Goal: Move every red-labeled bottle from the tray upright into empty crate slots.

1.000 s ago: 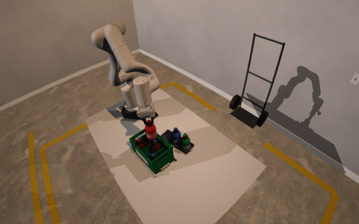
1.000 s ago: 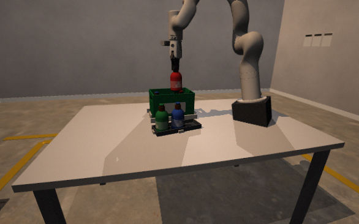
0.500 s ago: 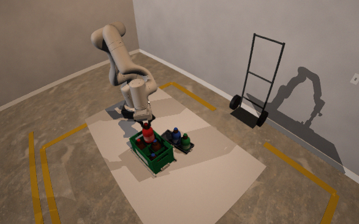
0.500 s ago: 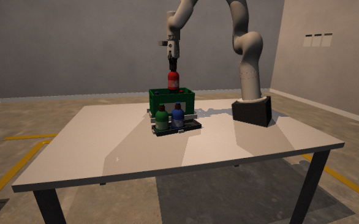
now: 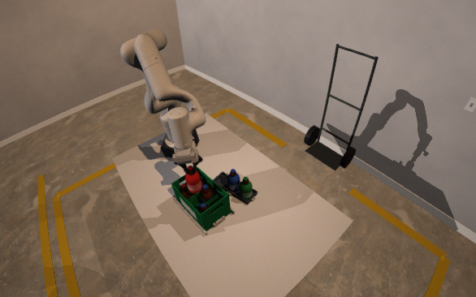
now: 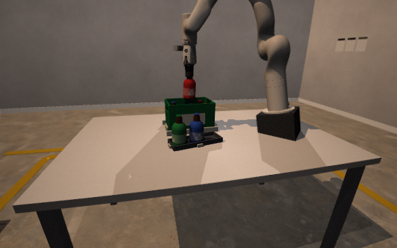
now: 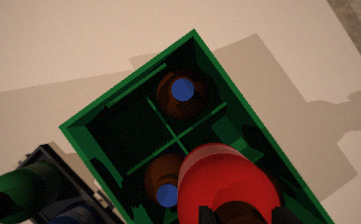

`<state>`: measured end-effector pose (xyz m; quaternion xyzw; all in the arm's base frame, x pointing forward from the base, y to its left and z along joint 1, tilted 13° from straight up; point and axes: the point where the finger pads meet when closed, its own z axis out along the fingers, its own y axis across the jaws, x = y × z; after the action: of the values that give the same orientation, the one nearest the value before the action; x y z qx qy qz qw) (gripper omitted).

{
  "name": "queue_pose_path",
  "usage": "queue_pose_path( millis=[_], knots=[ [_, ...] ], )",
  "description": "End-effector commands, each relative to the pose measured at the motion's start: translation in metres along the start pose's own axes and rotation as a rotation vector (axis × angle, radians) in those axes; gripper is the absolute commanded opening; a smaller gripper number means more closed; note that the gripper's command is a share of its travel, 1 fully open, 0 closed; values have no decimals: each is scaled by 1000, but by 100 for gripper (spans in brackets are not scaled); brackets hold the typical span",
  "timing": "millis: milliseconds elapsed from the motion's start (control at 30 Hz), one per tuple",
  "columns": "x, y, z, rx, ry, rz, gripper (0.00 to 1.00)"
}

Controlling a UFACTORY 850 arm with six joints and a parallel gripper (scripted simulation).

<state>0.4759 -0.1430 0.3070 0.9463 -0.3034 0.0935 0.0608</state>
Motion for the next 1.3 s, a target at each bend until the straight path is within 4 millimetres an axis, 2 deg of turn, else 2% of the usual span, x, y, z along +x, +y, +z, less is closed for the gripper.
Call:
queue_pose_path(
  millis=[0,433,1267],
  knots=[
    [4,2,-1,1,1,0,0],
    [16,12,-1,1,1,0,0],
    [25,19,-1,1,1,0,0]
  ],
)
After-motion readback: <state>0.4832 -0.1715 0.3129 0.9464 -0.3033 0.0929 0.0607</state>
